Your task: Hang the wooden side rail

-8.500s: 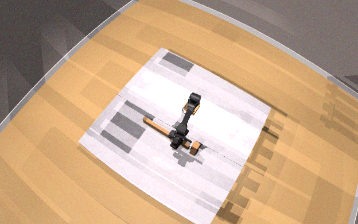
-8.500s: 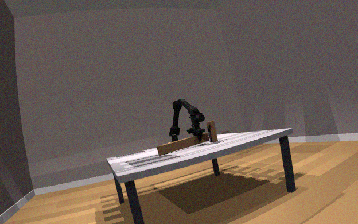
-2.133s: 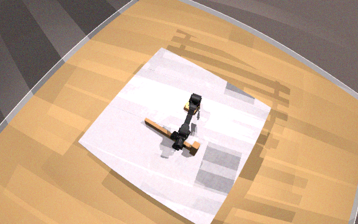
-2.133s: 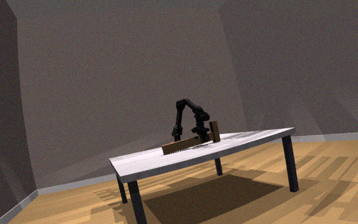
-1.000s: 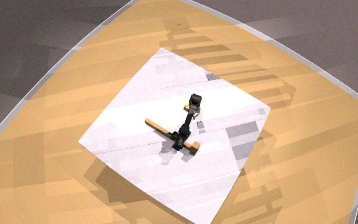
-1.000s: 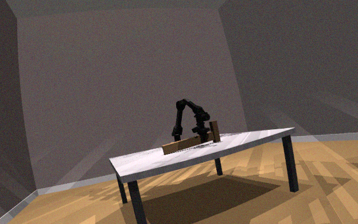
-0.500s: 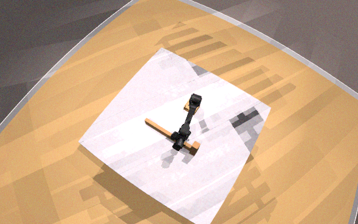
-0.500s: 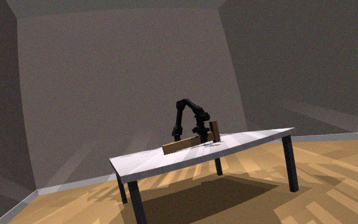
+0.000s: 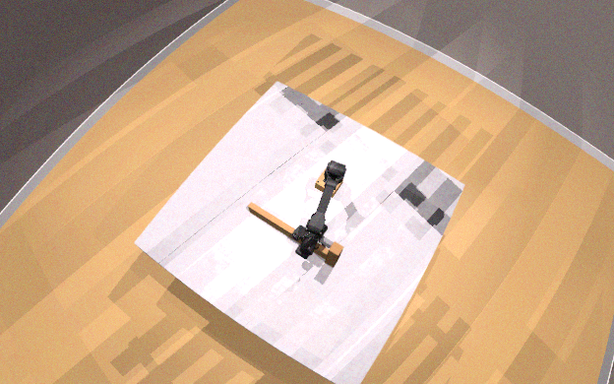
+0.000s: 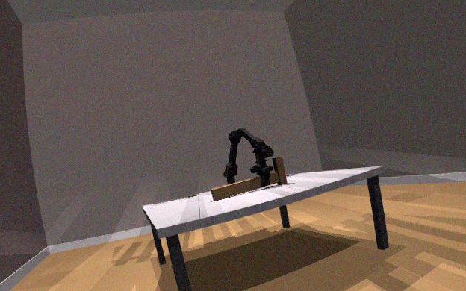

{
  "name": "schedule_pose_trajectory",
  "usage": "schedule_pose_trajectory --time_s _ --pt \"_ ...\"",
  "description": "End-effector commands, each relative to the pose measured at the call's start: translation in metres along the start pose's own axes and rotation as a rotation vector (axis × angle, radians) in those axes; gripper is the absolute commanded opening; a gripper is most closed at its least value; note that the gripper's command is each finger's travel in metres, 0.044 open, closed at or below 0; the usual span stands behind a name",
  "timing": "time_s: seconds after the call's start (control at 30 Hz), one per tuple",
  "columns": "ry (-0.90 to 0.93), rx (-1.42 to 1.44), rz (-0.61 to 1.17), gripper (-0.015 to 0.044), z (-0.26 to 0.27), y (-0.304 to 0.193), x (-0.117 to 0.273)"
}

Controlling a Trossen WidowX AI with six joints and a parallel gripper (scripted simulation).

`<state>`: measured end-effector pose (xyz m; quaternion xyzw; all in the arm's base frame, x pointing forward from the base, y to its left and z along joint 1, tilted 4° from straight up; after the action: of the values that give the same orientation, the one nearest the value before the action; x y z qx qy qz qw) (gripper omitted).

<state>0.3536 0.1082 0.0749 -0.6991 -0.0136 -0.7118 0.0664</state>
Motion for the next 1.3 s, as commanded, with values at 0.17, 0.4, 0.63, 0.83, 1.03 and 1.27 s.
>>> schedule_pose_trajectory --time_s 0.17,0.4,0.63,0.83,1.03,1.27 --pt "0.007 0.0 0.003 0.0 0.0011 -0.0003 -0.0004" --pt "0.007 0.0 0.003 0.0 0.0011 -0.0004 -0.0016" --pt "0.007 0.0 0.003 0.0 0.0011 -0.0004 -0.0027" --pt "0.007 0.0 0.003 0.0 0.0011 -0.0004 -0.0037" --pt "0.007 0.0 0.003 0.0 0.0011 -0.0004 -0.0047" --pt "0.007 0.0 0.003 0.0 0.0011 -0.0004 -0.0059"
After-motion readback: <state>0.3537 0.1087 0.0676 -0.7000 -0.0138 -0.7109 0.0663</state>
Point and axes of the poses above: the point midway between the two fingers, 35 mm back from their tips, its own x axis back along the fingers, its own z axis across the jaws, y = z × x, the point moved 4 cm from there along x, back along the fingers, and after that the axes turned 5 degrees about x, right-handed, at the moved point
